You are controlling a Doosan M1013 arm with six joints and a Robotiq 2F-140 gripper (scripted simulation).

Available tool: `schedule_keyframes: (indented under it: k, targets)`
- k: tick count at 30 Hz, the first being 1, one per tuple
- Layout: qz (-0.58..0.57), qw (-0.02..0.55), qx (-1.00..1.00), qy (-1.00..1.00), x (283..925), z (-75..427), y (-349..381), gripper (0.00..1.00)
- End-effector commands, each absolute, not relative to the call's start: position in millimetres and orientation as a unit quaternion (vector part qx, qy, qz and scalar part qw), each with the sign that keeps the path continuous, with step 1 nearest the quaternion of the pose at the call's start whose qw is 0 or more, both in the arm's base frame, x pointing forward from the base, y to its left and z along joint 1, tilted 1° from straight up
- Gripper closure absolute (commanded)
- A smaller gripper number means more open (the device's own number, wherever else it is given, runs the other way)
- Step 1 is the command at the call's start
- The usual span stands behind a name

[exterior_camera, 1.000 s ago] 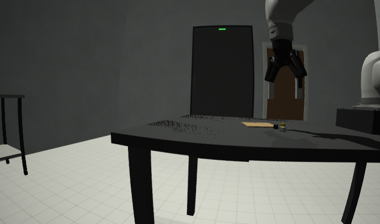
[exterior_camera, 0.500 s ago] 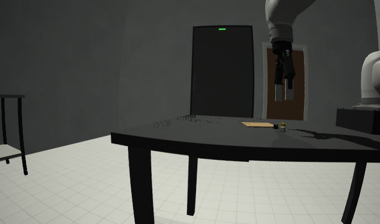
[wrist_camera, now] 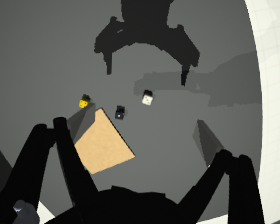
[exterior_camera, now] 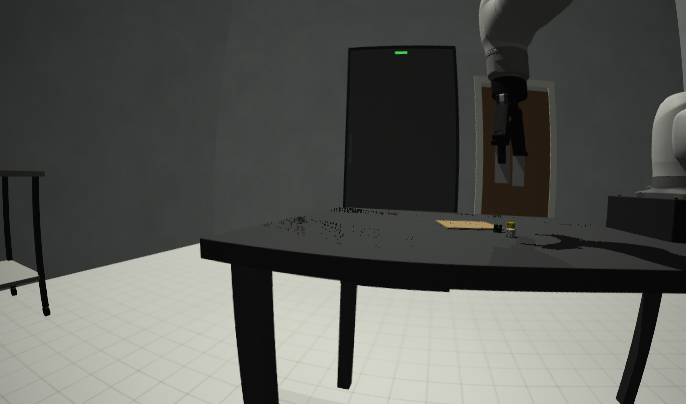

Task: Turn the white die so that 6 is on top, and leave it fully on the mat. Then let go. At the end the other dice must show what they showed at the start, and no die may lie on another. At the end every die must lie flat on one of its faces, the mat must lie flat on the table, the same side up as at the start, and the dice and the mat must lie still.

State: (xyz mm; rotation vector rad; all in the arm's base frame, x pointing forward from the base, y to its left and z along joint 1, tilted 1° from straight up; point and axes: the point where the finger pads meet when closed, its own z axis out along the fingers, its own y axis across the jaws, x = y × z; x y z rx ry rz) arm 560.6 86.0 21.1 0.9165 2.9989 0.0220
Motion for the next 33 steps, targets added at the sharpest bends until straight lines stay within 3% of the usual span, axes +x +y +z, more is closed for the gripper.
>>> schedule_keyframes:
  k: [1,9,10,33]
  targets:
    - [0.001,0.005,0.347,0.938,560.7,19.8,85.7,0.0]
    - [0.001,0.005,0.381,0.925,560.8,18.9,85.6,0.0]
    - [0.001,0.005,0.381,0.925,560.8,18.9,85.6,0.81]
    - [0.001,0.005,0.381,0.925,560.8,18.9,85.6,0.81]
